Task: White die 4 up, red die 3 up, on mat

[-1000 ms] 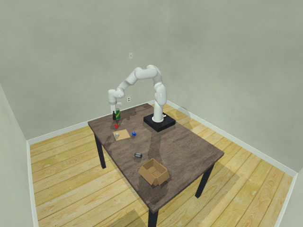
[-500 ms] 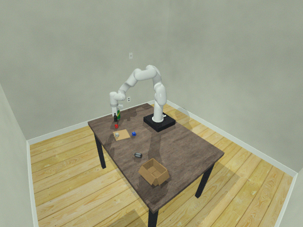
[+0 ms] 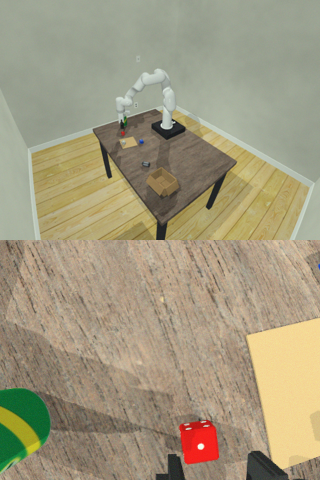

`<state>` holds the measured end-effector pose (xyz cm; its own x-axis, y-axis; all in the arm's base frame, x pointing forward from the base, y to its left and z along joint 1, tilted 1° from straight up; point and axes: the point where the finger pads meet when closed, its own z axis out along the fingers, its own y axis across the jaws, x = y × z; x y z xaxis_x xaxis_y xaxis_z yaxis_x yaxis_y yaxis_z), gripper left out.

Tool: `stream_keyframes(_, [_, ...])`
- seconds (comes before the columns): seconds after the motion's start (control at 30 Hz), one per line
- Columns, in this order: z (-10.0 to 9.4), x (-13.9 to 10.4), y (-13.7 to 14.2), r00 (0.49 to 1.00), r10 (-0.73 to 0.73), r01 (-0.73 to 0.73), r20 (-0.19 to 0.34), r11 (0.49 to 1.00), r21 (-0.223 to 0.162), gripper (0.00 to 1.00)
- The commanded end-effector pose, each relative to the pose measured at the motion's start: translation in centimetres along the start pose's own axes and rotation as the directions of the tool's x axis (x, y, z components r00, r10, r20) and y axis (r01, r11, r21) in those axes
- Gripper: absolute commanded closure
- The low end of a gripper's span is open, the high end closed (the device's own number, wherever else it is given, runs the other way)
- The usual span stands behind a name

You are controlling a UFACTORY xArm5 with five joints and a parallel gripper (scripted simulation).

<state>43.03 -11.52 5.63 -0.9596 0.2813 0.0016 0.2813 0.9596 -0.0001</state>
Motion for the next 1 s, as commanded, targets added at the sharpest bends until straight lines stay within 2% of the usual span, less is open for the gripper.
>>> stream_keyframes(0.0, [-0.13, -0.13, 0.0, 1.0, 0.0, 0.0, 0.004, 1.0, 0.0, 0.53])
stream_keyframes(0.6, [-0.03, -0.13, 0.0, 1.0, 0.0, 0.0, 0.004, 1.0, 0.0, 0.53])
stream_keyframes(0.97, [0.83, -0.15, 0.02, 1.0, 0.0, 0.0, 0.004, 1.0, 0.0, 0.53])
